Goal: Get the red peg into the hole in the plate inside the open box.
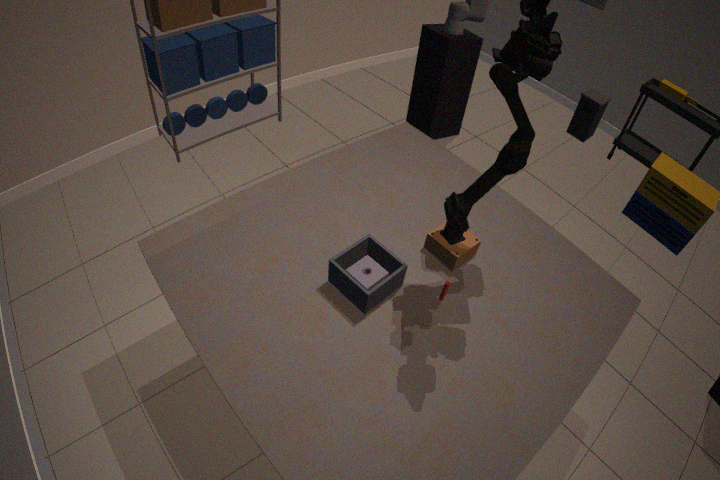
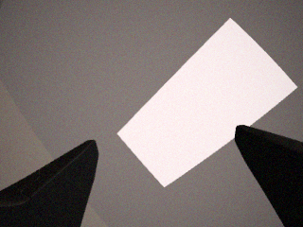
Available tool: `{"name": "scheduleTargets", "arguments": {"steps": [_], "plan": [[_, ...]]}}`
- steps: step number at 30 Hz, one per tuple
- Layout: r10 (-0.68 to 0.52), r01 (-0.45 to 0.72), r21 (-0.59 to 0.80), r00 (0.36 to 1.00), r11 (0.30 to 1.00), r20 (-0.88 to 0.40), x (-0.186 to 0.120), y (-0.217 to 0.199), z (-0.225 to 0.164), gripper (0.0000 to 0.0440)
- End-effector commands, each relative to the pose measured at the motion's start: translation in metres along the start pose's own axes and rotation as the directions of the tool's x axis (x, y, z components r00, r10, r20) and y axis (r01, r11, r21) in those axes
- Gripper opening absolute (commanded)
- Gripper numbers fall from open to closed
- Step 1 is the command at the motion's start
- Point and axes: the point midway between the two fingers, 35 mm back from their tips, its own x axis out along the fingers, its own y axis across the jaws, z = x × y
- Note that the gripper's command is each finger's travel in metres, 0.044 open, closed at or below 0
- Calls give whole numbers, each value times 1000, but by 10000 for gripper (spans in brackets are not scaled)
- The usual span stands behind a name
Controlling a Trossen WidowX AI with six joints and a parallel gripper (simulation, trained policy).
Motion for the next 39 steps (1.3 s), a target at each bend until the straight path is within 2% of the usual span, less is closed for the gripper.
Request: {"name": "scheduleTargets", "arguments": {"steps": [1, 2, 10, 20, 29, 39], "plan": [[-2, 2, -1, 1000, 1000, -11, -1, 1, -5, 422], [-3, 3, 5, 1000, 1000, -28, -3, 2, -13, 439], [1, 35, 148, 971, 988, -238, -28, 15, -91, 440], [26, 158, 343, 880, 926, -475, -72, 36, -178, 440], [79, 317, 480, 764, 818, -640, -117, 67, -239, 440], [190, 504, 567, 615, 652, -765, -165, 122, -281, 440]]}}
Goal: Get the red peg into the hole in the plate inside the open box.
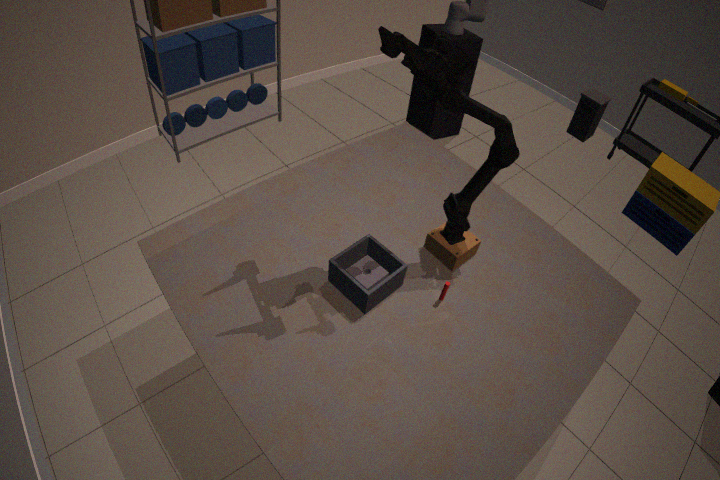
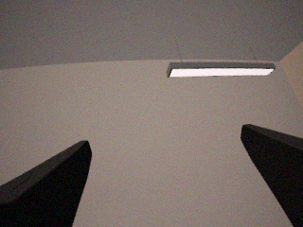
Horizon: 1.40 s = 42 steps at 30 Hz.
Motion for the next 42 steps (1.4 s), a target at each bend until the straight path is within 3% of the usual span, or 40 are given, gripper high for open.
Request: {"name": "scheduleTargets", "arguments": {"steps": [1, 11, 21, 31, 42], "plan": [[-14, 20, 81, 997, 997, -74, 1, 1, -28, 440], [-13, 112, 295, 948, 949, -319, -9, 22, -111, 440], [32, 256, 426, 826, 868, -562, -39, 58, -187, 440], [95, 432, 446, 626, 784, -774, -91, 100, -253, 440], [147, 614, 325, 323, 719, -935, -169, 142, -307, 440]]}}
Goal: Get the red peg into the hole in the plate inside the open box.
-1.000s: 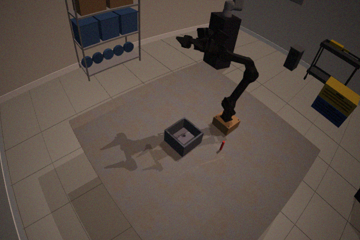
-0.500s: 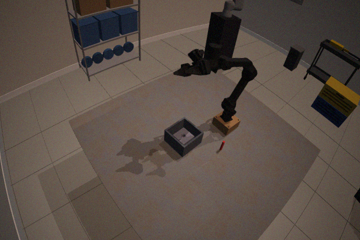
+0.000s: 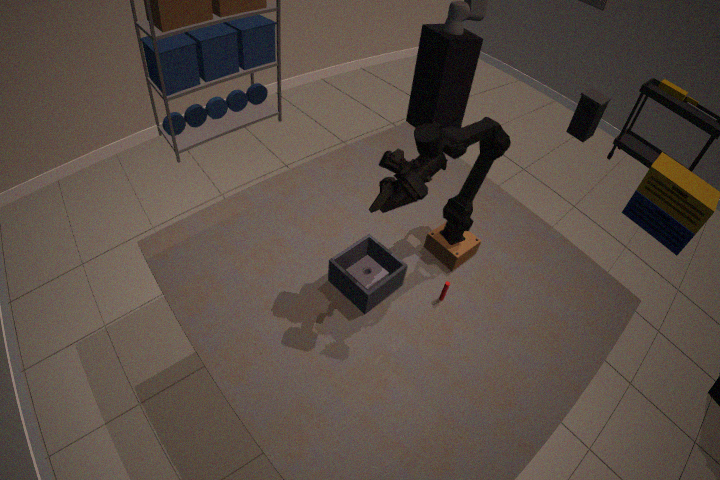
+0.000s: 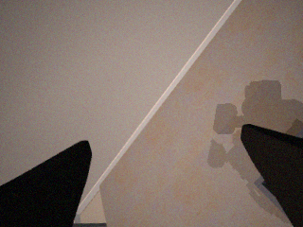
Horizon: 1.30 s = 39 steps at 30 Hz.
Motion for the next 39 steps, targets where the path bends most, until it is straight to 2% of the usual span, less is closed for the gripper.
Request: {"name": "scheduleTargets", "arguments": {"steps": [1, 10, 20, 31, 39], "plan": [[-66, 68, 31, 995, 997, -79, 4, -13, -28, 440], [-252, 284, 73, 922, 956, -295, 0, -49, -103, 440], [-465, 546, 42, 748, 836, -475, -26, -91, -175, 440], [-640, 760, -24, 529, 650, -557, -53, -132, -234, 440], [-688, 824, -38, 446, 566, -572, -52, -153, -263, 440]]}}
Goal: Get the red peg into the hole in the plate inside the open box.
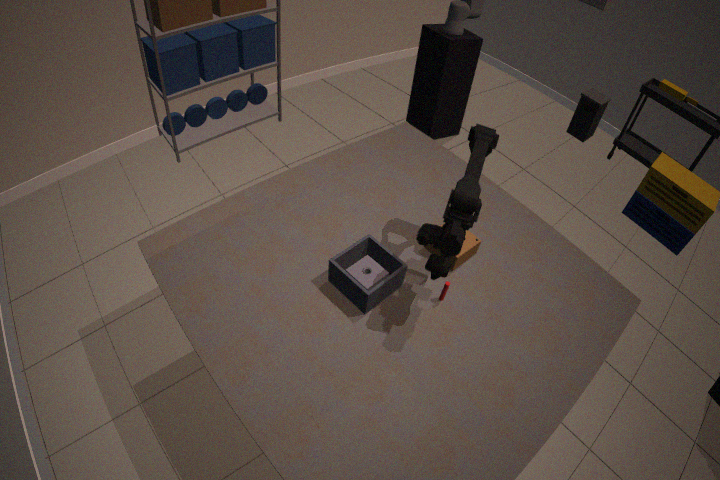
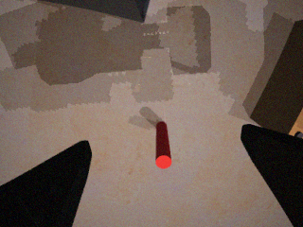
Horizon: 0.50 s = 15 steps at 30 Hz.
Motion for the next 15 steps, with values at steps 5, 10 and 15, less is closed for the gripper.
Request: {"name": "scheduleTargets", "arguments": {"steps": [5, 10, 15], "plan": [[-37, 38, 30, 999, 999, -17, 31, -4, -10, 440], [-21, 22, 40, 999, 999, -26, 54, -2, -17, 440], [6, -4, 50, 999, 999, -34, 74, 0, -23, 439]]}}
